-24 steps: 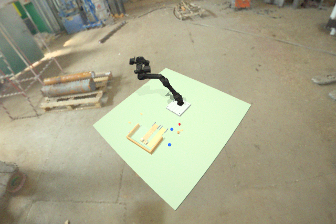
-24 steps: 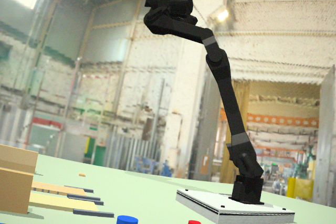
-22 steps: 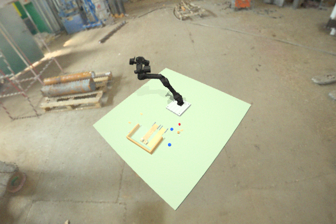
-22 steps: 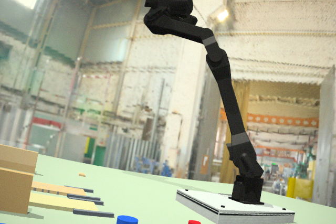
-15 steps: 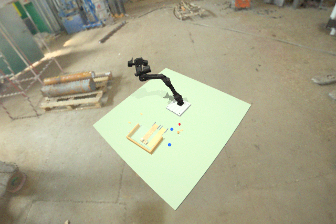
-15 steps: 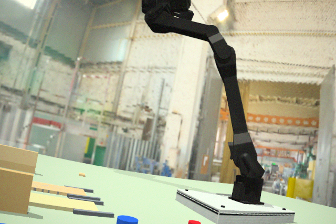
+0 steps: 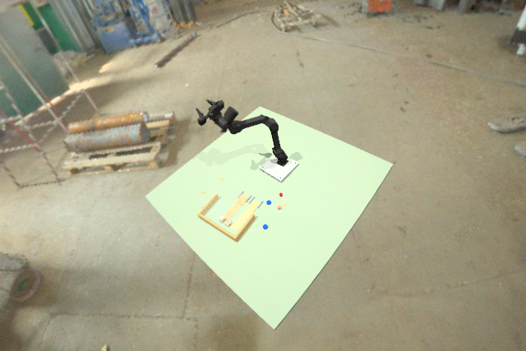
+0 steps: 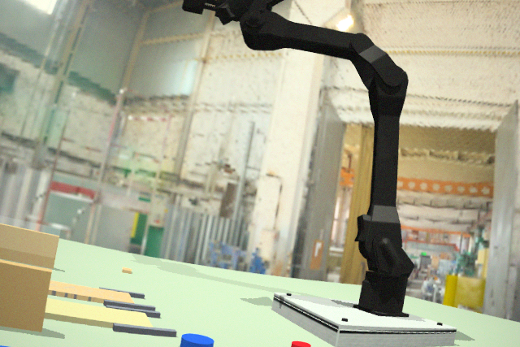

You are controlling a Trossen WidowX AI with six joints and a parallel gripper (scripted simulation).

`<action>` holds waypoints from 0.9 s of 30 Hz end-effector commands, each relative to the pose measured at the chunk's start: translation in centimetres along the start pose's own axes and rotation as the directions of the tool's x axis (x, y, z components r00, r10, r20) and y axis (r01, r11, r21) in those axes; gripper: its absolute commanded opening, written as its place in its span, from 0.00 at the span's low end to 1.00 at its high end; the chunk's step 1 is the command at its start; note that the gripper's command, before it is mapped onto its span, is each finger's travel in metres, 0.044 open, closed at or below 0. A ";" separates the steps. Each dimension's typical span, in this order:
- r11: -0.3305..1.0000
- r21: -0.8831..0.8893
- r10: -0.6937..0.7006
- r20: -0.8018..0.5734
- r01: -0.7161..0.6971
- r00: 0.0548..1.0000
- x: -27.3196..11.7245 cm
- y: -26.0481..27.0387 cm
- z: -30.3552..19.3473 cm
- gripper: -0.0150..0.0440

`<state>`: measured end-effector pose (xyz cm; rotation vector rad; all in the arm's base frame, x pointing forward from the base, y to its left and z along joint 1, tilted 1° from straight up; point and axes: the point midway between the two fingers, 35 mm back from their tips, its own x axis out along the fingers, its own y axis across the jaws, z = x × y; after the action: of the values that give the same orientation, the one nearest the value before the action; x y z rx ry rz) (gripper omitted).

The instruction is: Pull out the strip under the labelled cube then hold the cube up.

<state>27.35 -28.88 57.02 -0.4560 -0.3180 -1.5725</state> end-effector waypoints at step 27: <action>0.131 0.378 0.917 -0.398 -0.917 -0.033 -35.6 8.6 -17.5 0.93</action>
<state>36.34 -8.85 27.88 -0.1456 0.3597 -0.3060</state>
